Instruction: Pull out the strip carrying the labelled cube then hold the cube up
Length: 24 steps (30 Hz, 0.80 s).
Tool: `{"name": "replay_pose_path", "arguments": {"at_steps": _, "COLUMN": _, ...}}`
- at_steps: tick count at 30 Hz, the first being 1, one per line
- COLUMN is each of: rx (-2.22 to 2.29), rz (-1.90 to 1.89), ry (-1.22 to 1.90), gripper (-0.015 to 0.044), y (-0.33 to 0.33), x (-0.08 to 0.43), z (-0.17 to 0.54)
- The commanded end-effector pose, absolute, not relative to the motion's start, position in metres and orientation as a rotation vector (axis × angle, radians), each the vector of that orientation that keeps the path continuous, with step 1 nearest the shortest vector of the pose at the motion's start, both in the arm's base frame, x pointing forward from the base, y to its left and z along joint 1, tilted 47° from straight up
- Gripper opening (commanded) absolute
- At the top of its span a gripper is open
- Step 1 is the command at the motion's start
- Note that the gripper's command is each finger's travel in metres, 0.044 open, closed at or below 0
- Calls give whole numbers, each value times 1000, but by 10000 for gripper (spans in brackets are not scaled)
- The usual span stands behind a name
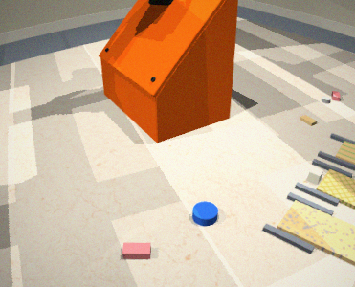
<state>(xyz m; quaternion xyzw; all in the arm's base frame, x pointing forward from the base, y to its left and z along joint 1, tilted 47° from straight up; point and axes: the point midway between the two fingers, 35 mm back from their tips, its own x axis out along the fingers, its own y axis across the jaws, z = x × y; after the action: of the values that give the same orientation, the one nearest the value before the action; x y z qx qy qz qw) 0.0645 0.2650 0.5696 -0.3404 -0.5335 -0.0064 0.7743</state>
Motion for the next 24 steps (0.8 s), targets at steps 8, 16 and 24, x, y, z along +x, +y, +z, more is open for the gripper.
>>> {"name": "replay_pose_path", "arguments": {"at_steps": 8, "rx": -925, "rz": 134, "ry": -896, "gripper": 400, "y": 327, "x": 173, "z": 449}}
{"name": "replay_pose_path", "arguments": {"at_steps": 16, "rx": -1021, "rz": 191, "ry": -611, "gripper": 400, "y": 320, "x": 260, "z": 340}}
{"name": "replay_pose_path", "arguments": {"at_steps": 24, "rx": -1034, "rz": 171, "ry": -277, "gripper": 400, "y": 265, "x": 329, "z": 232}}
